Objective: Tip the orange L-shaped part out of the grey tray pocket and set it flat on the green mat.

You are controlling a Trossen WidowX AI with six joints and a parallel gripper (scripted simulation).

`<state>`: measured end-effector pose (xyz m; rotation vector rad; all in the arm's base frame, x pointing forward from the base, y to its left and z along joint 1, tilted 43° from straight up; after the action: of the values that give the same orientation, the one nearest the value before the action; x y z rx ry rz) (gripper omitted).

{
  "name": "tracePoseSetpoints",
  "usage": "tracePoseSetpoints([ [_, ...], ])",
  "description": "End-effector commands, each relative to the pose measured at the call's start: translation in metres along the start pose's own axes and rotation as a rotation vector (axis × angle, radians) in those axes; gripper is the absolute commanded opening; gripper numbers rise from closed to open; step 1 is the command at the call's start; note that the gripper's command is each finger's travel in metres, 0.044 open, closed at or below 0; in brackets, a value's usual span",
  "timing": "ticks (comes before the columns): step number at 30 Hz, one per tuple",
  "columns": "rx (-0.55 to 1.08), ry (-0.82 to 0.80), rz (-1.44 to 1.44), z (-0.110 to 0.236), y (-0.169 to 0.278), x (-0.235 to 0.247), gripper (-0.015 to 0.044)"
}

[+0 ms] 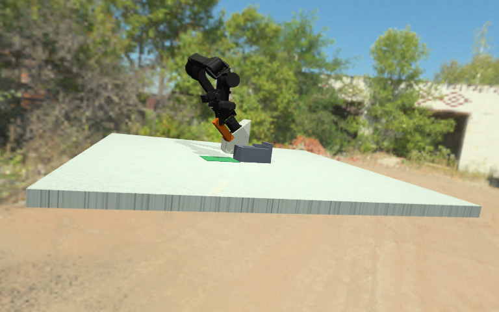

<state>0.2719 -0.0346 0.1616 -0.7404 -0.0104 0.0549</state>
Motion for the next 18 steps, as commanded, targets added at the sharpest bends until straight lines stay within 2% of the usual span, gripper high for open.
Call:
tracePoseSetpoints([
  [1, -0.006, 0.0, 0.002, -0.006, -0.001, -0.001, 0.0],
  [18, -0.007, 0.0, 0.002, -0.033, -0.001, -0.001, 0.0],
])
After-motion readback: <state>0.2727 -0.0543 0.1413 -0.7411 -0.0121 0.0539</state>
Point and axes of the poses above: the point midway between the two fingers, 35 mm back from their tips, its own z axis back along the fingers, its own x axis across the jaws, y = z × x, the point moved 3 cm from there along z, back along the fingers, and after that the axes turned 7 degrees about -z, right-handed, at the moved point
